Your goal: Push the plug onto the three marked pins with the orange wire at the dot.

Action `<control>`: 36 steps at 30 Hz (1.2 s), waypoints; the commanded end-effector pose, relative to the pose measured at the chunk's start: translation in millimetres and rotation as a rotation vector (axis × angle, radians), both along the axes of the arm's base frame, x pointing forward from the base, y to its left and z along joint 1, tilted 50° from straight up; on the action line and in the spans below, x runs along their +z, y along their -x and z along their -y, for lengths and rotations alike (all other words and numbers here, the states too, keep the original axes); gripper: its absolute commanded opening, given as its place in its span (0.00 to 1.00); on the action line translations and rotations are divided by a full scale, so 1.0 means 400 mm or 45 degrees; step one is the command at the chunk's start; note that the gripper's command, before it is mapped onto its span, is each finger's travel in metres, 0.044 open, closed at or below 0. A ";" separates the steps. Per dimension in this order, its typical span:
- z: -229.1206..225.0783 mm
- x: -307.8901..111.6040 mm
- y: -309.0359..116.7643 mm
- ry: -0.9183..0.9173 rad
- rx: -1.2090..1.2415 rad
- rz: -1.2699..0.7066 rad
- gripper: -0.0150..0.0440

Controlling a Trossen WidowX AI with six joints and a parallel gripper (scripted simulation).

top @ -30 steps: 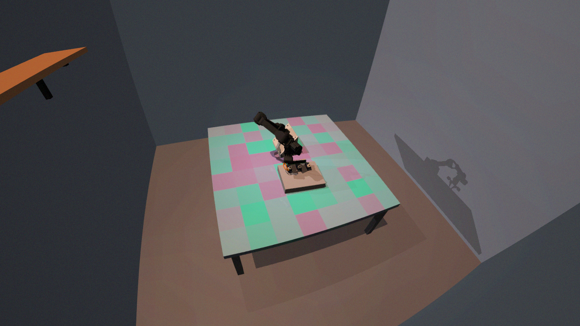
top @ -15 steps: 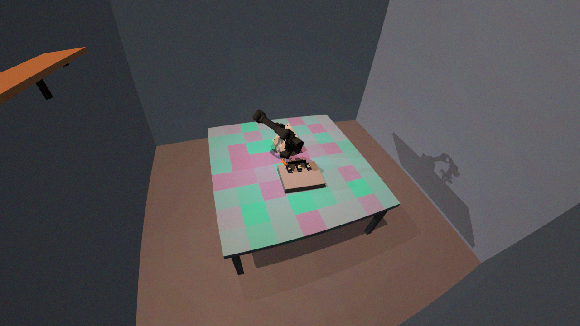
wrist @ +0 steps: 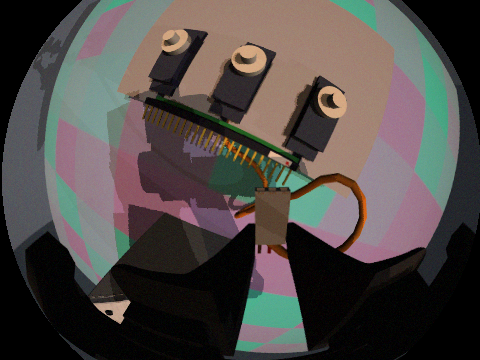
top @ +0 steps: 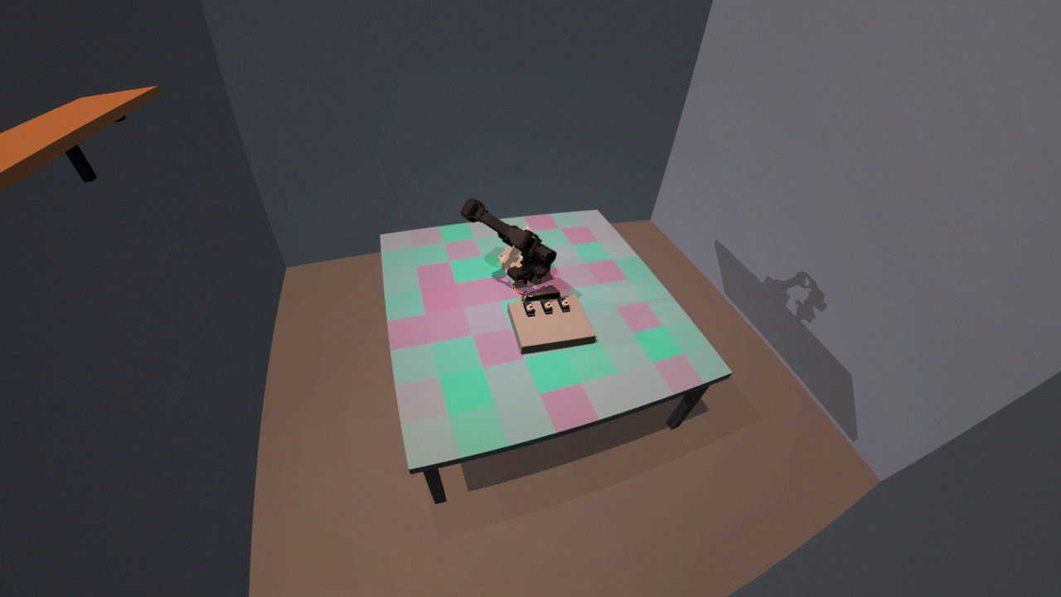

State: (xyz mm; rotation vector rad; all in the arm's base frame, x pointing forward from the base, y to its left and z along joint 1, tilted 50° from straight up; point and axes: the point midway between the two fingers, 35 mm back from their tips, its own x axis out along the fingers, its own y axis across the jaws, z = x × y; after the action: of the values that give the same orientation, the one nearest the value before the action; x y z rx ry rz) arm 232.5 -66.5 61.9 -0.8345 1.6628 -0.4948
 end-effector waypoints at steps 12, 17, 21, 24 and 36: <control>-0.019 -0.037 0.105 0.061 -0.363 0.406 0.25; -0.011 -0.048 0.114 0.066 -0.394 0.442 0.25; 0.016 -0.072 0.117 0.065 -0.395 0.443 0.25; 0.043 -0.095 0.122 0.068 -0.396 0.445 0.25; 0.064 -0.097 0.084 0.070 -0.397 0.447 0.25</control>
State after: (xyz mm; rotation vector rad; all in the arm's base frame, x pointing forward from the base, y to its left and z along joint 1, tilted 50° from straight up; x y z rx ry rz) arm 188.6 -89.2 21.2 -0.4923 1.4663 -0.8535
